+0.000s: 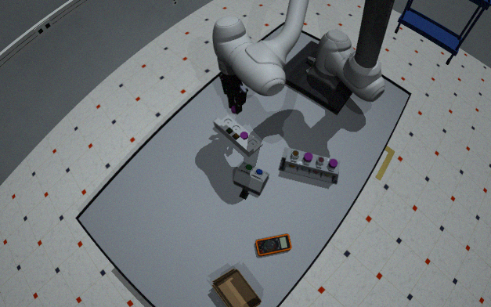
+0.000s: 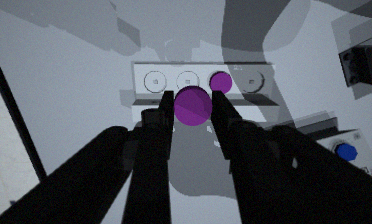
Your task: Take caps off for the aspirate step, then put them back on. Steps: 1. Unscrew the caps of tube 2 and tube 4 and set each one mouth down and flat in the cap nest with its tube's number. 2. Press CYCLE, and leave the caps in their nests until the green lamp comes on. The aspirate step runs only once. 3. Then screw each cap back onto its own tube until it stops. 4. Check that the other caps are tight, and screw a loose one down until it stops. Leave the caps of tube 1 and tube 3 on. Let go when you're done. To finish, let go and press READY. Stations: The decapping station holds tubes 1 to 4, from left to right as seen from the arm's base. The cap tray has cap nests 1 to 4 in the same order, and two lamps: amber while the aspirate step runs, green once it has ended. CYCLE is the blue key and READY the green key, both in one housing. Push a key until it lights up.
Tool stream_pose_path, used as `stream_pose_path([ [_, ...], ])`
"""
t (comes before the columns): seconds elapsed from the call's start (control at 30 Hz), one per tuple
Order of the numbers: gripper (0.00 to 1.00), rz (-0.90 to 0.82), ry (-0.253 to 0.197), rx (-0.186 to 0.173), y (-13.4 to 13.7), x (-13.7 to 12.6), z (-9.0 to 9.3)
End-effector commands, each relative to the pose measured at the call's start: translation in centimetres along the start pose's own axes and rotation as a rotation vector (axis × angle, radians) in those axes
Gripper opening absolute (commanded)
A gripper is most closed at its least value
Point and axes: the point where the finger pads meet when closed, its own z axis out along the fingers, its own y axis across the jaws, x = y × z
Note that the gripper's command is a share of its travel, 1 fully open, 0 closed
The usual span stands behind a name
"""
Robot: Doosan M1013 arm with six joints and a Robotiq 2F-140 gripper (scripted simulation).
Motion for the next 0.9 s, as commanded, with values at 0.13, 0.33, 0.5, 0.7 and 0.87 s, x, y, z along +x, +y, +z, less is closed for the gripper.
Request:
stream_pose_path([
  [0.13, 0.30, -0.001, -0.001, -0.002, -5.0, -0.7, 0.0],
  [0.33, 0.30, -0.001, -0.001, -0.002, -5.3, -0.8, 0.0],
  [0.5, 0.30, -0.001, -0.001, -0.002, -5.3, -0.8, 2.0],
  [0.7, 0.30, -0.001, -0.001, -0.002, -5.3, -0.8, 4.0],
  [0.87, 0.30, -0.001, -0.001, -0.002, -5.3, -0.8, 6.5],
])
